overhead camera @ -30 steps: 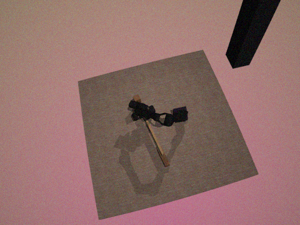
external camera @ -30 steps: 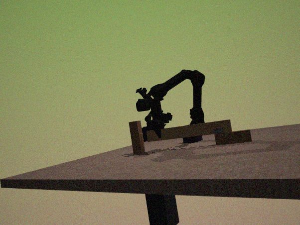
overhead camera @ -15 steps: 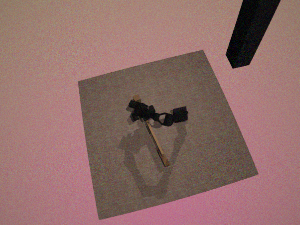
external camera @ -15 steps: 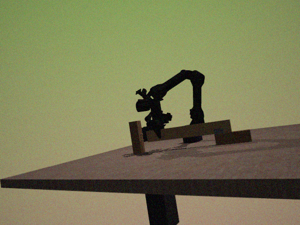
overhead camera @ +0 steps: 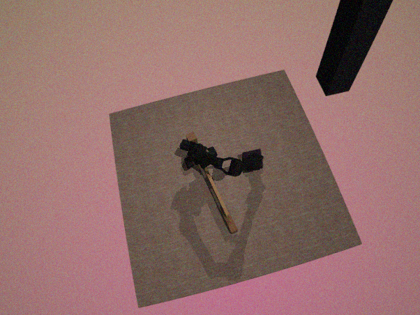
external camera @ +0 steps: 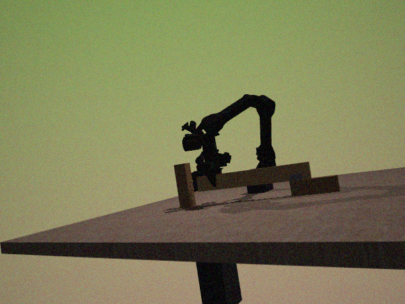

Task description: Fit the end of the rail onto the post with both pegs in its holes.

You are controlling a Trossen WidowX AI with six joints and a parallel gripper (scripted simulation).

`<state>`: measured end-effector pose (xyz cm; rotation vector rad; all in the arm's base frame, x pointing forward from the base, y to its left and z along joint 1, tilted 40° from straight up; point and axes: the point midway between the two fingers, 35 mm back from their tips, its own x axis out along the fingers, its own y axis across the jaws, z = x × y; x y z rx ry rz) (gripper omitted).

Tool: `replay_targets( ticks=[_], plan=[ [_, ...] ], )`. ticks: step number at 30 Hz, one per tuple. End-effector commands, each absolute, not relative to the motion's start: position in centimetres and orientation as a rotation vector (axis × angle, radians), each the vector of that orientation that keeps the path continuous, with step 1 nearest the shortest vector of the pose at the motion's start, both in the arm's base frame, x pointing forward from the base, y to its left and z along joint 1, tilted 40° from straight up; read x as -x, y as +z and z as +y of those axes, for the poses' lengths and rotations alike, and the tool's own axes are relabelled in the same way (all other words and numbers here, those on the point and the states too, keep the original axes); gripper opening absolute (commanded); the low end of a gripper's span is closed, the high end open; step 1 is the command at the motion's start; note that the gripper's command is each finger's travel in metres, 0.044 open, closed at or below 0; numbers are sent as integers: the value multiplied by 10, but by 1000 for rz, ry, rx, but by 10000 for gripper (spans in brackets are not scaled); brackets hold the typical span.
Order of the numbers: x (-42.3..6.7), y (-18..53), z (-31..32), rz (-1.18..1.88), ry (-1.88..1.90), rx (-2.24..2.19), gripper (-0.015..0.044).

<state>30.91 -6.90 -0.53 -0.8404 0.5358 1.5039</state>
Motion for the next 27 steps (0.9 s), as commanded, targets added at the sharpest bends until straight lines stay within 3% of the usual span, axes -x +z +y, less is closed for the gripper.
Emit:
replay_targets(
  ticks=[1, 27],
  plan=[
    [-310, -5, -73, 534, 1499, 846, 0],
    [-312, -10, -78, 534, 1499, 846, 0]
  ],
)
